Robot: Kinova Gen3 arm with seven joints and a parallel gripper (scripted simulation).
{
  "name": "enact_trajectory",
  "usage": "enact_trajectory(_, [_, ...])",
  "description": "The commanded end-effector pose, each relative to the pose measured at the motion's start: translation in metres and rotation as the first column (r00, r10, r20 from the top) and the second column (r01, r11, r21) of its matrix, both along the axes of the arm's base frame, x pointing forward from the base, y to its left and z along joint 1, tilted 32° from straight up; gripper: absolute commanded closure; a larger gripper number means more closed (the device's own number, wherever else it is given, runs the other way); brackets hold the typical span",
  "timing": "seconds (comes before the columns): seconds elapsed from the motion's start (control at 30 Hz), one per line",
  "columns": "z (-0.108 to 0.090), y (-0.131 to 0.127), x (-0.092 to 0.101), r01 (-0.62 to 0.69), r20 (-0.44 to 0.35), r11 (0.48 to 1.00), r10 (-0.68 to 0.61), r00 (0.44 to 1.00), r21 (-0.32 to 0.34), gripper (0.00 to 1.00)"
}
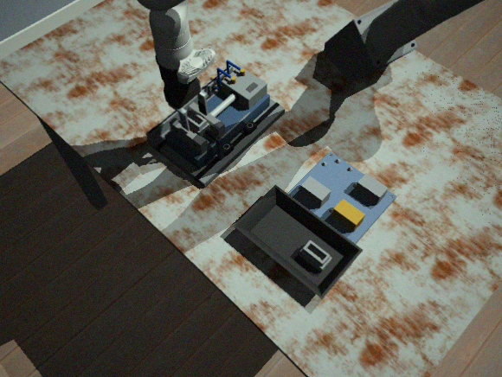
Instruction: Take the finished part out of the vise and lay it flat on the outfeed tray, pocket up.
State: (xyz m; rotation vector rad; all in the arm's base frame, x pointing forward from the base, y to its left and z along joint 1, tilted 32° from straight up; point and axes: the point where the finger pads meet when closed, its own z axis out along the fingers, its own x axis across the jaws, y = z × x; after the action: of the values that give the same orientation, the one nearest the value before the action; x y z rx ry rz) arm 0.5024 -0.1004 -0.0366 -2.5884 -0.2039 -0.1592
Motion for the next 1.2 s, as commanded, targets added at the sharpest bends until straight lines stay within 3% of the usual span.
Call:
enact_trajectory(0.0, [0.0008,-0.001,0.0005,0.001,0.002,1.0,-0.001,1.0,-0.001,0.0])
enact_trajectory(0.97, [0.0008,-0.001,0.0005,0.001,0.002,1.0,-0.001,1.0,-0.001,0.0])
enact_trajectory(1.0, [0.0008,-0.001,0.0005,0.001,0.002,1.0,-0.001,1.0,-0.001,1.0])
enact_trajectory(1.17, [0.0008,-0.001,0.0005,0.001,0.002,1.0,-0.001,1.0,-0.001,1.0])
